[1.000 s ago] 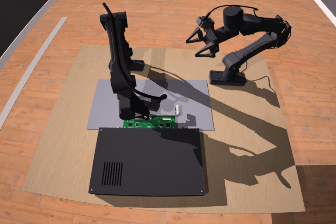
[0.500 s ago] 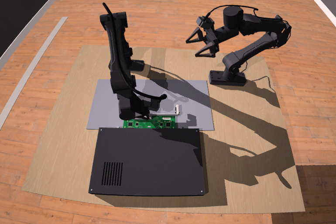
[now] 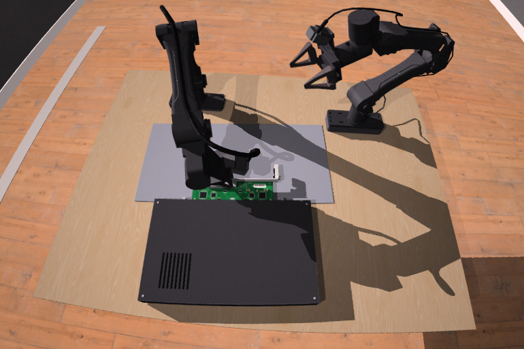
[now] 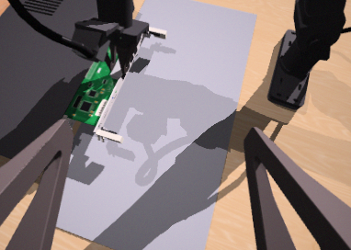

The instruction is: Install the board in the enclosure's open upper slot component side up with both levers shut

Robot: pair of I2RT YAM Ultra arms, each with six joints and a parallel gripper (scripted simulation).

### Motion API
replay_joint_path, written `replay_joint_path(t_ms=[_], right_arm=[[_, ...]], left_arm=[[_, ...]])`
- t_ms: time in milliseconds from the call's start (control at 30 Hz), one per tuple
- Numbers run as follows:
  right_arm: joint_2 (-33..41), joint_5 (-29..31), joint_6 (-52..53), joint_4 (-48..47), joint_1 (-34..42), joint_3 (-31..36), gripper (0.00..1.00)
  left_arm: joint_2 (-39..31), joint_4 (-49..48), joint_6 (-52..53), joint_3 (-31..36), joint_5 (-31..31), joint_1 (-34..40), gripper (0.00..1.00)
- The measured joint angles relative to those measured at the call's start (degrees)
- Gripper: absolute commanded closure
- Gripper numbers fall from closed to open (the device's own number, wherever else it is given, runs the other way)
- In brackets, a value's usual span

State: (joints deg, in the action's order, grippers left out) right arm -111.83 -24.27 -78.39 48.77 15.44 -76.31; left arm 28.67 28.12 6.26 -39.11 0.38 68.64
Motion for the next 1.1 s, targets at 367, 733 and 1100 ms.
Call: replay_joint_path(t_ms=[367, 733, 1100], right_arm=[[-4.2, 0.0, -0.2, 1.3, -0.6, -6.1, 0.82], [-4.1, -0.5, -0.4, 1.4, -0.6, -6.1, 0.68], [0.2, -1.1, -0.9, 1.3, -1.2, -6.1, 0.68]], left_arm=[[0.0, 0.0, 0.0, 0.0, 0.0, 0.0, 0.00], [0.0, 0.0, 0.0, 0.0, 0.0, 0.0, 0.00], [0.0, 0.0, 0.0, 0.0, 0.0, 0.0, 0.00]])
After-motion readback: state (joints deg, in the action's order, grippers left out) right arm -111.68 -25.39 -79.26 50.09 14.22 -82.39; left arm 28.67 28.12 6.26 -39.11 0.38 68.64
